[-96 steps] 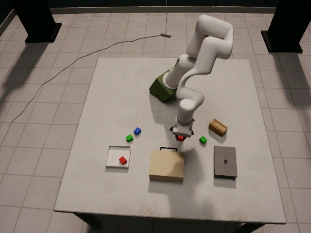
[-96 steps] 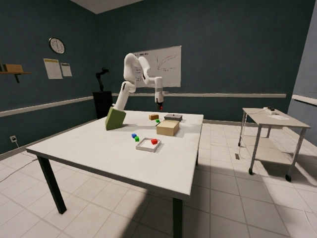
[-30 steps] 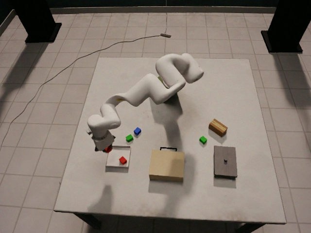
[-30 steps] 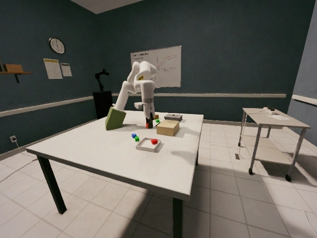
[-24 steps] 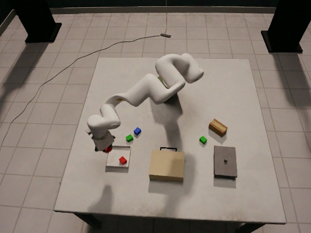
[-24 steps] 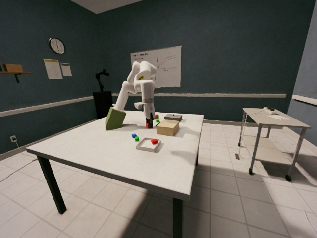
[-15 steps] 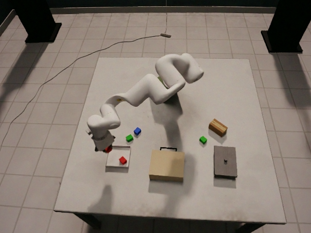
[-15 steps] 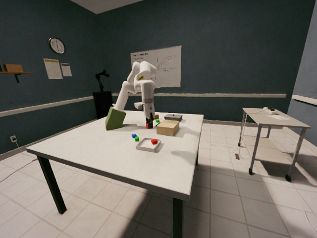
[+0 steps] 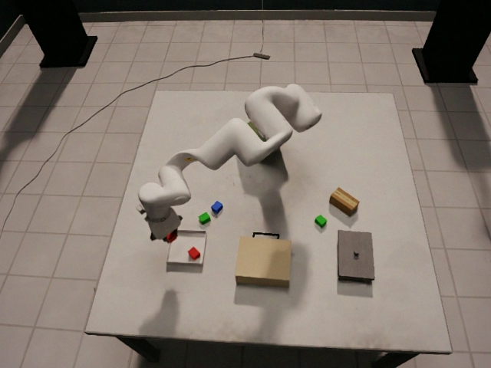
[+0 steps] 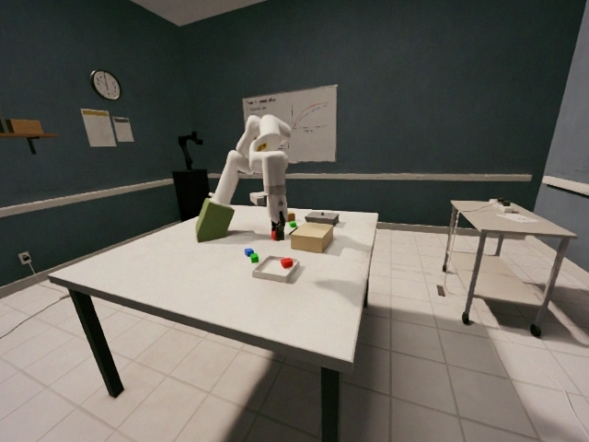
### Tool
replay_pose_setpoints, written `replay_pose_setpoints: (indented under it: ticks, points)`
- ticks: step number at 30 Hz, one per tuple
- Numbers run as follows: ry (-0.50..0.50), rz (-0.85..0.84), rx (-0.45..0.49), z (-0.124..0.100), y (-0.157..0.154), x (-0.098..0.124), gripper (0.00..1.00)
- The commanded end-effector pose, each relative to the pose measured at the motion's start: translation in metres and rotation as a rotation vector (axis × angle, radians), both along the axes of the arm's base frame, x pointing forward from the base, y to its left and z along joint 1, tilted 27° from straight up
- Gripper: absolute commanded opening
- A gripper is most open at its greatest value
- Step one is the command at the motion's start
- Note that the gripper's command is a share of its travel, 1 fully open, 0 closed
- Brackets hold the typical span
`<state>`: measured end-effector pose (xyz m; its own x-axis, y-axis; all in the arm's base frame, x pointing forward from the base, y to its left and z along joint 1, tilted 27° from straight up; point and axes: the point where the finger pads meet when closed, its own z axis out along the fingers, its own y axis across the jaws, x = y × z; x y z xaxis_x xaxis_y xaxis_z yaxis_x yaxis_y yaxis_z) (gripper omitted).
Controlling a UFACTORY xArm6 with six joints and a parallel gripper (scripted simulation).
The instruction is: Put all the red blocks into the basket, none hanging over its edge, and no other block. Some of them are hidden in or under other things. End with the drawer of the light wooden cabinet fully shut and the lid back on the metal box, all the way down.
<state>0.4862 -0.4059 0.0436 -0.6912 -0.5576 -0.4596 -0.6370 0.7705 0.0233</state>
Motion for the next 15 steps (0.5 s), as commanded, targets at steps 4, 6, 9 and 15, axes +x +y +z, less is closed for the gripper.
replay_pose_setpoints:
  ticks: [4, 6, 9, 15]
  points:
    - [-0.003, -0.002, -0.004, -0.005, 0.001, 0.003, 0.0]
    - [-0.003, -0.002, -0.004, -0.007, 0.001, 0.004, 0.0]
    - [-0.003, -0.002, -0.004, -0.012, 0.003, 0.006, 0.0]
    - [-0.003, -0.002, -0.004, -0.023, 0.007, 0.01, 0.0]
